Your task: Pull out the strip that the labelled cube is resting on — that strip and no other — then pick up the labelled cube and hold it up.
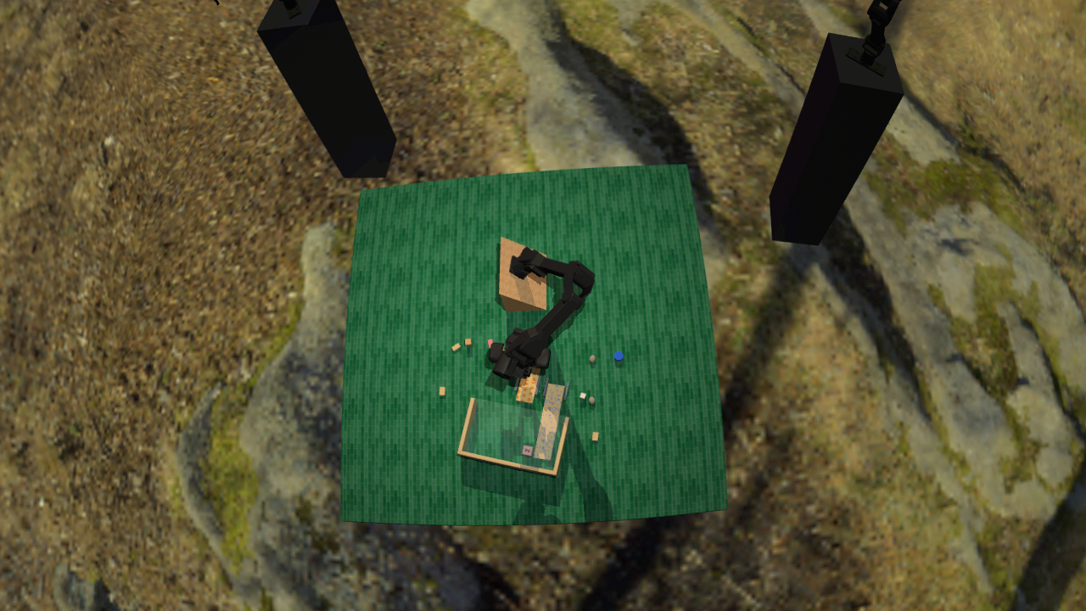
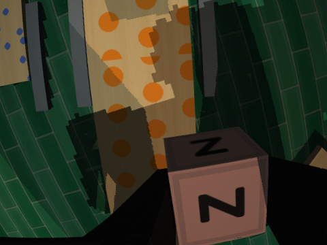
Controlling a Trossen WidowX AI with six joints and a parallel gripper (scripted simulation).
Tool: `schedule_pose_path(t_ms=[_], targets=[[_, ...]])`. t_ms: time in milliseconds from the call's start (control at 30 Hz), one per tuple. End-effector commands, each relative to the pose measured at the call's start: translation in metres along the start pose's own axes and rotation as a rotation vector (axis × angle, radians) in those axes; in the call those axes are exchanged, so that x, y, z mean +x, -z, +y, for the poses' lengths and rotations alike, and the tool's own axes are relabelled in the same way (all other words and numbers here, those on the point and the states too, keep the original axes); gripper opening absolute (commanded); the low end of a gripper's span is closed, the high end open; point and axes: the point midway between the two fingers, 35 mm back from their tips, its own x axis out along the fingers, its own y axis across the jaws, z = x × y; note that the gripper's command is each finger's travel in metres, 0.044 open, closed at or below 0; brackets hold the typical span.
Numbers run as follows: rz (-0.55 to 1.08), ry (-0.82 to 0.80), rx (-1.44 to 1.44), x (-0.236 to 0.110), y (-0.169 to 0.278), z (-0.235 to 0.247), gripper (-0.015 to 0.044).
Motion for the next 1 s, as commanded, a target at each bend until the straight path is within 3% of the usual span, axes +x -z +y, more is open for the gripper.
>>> schedule_pose_path(t_ms=[0,167,367,967], targets=[[0.0,0.003,-0.005,0.0,0.013,-0.003,0.0],[0.0,0.003,-0.004,-0.003,0.018,-0.004,0.0],[0.0,0.004,-0.004,-0.035,0.018,-0.004,0.0],[0.0,0.004,-0.004,-0.036,0.018,-0.004,0.0]])
